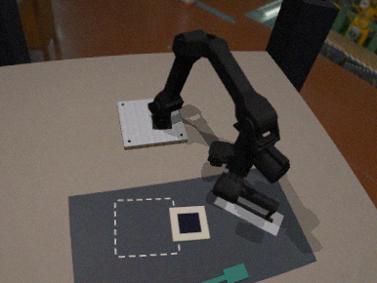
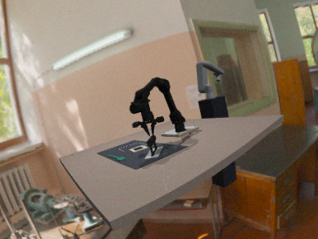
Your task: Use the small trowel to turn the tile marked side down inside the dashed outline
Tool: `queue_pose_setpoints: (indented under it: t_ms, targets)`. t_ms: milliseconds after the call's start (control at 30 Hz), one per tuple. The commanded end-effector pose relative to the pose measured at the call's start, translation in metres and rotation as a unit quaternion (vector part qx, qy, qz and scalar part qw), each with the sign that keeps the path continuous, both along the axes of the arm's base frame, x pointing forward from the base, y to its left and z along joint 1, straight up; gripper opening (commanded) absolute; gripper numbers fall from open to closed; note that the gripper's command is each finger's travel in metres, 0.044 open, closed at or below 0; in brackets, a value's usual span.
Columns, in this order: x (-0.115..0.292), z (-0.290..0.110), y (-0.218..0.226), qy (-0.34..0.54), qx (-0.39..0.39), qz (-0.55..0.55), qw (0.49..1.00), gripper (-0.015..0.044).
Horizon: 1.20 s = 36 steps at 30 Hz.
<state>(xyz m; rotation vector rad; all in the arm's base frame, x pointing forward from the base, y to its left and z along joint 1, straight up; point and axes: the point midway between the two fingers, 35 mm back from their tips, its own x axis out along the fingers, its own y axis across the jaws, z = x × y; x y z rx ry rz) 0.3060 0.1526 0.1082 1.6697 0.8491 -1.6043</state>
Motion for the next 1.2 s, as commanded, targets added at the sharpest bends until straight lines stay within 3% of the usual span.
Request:
queue_pose_setpoints:
  t_ms: [0,533,667,1100,1167]
  targets:
    - [0.0000,0.0000,0.0000,0.000,0.000,0.000,1.000,0.0100]
    - [0.0000,0.0000,0.0000,0.000,0.000,0.000,1.000,0.0100]
    - [0.0000,0.0000,0.0000,0.000,0.000,0.000,1.000,0.0000]
    - [0.0000,0.0000,0.0000,0.000,0.000,0.000,1.000,0.0000]
    - [0.0000,0.0000,0.0000,0.000,0.000,0.000,1.000,0.0053]
